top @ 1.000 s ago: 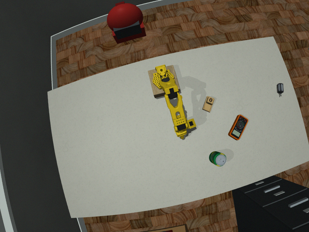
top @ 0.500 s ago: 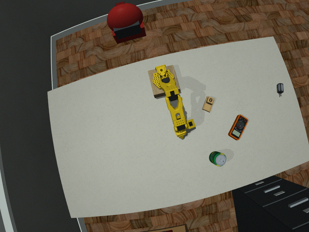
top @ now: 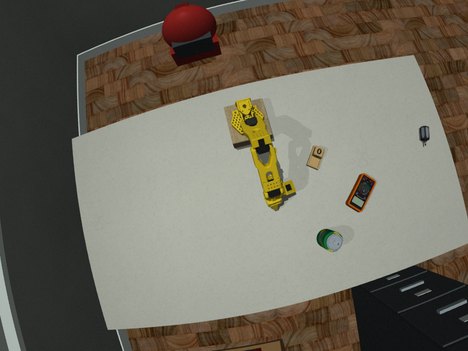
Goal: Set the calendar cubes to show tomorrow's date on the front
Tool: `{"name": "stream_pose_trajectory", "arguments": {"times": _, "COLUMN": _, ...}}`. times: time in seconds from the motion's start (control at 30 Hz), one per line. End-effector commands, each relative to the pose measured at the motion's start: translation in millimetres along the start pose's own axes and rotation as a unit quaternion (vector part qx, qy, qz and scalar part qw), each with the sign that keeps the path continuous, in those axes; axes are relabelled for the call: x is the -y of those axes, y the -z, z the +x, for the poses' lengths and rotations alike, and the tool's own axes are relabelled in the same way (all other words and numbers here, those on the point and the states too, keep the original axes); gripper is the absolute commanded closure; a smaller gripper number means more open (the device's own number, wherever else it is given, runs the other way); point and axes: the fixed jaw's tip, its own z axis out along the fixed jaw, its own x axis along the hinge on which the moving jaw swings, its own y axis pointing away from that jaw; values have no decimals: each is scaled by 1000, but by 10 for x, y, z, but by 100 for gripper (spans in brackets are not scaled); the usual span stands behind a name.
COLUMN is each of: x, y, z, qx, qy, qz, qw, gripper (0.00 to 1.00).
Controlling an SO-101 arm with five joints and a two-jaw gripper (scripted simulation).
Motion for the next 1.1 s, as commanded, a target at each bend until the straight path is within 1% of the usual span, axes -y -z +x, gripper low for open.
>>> {"name": "stream_pose_trajectory", "arguments": {"times": 0.0, "x": -44, "y": -45, "z": 17, "qx": 1, "qy": -1, "qz": -9, "qw": 1000, "gripper": 65}}
{"name": "stream_pose_trajectory", "arguments": {"times": 0.47, "x": -22, "y": -45, "z": 17, "qx": 1, "qy": -1, "qz": -9, "qw": 1000, "gripper": 68}}
{"name": "stream_pose_trajectory", "arguments": {"times": 1.07, "x": 39, "y": -47, "z": 18, "qx": 1, "qy": -1, "qz": -9, "qw": 1000, "gripper": 76}}
